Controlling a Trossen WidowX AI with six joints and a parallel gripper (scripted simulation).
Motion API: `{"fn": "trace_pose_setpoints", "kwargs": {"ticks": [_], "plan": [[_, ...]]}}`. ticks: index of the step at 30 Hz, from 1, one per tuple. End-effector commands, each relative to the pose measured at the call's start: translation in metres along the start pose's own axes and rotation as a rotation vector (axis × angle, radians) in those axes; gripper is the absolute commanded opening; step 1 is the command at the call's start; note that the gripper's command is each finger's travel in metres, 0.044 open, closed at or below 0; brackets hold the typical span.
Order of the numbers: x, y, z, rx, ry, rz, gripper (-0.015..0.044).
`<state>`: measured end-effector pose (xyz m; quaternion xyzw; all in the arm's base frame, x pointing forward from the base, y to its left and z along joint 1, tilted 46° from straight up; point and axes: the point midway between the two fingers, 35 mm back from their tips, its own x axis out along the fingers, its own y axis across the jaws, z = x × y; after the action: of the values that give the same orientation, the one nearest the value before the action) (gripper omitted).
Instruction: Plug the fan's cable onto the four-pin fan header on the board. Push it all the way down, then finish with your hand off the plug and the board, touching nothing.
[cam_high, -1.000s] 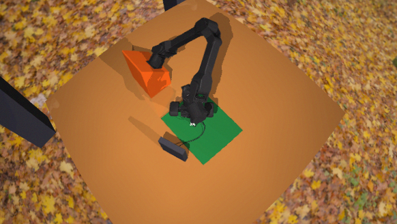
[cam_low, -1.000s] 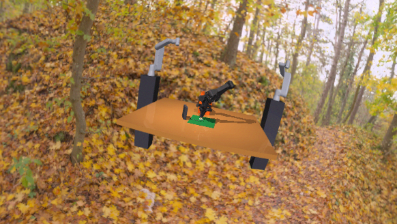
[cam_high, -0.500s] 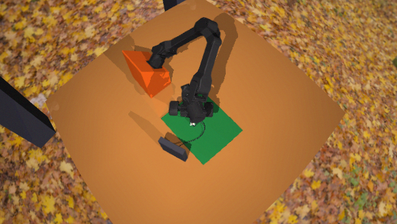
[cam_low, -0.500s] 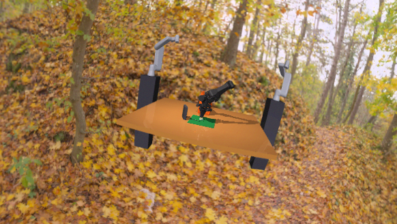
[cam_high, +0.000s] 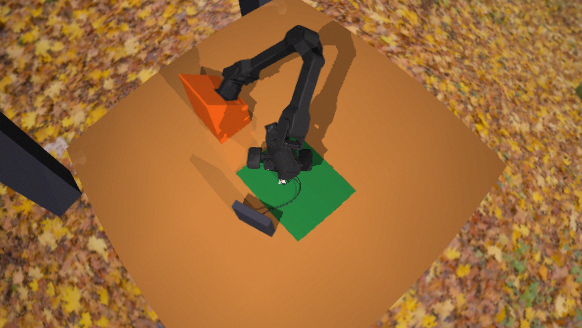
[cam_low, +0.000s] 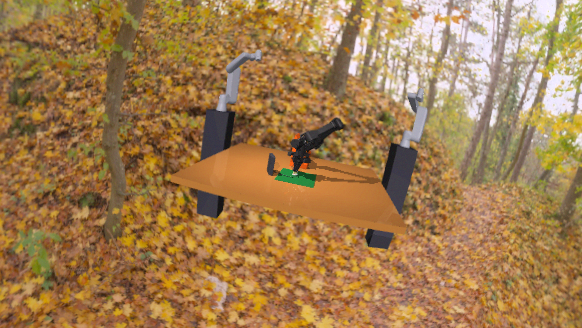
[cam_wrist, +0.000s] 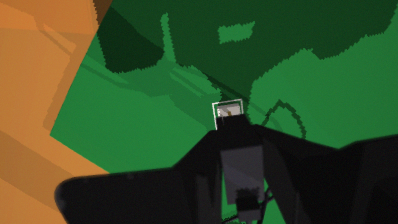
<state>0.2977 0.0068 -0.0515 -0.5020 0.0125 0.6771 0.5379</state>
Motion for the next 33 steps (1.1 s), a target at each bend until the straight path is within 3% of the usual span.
{"fn": "trace_pose_setpoints", "kwargs": {"ticks": [1,33], "plan": [[-0.0009,-0.0017,-0.0018,-0.015,0.002,-0.003,0.0000],[0.0031,-0.0038,-0.0031,-0.010,0.002,-0.003,0.0000]]}}
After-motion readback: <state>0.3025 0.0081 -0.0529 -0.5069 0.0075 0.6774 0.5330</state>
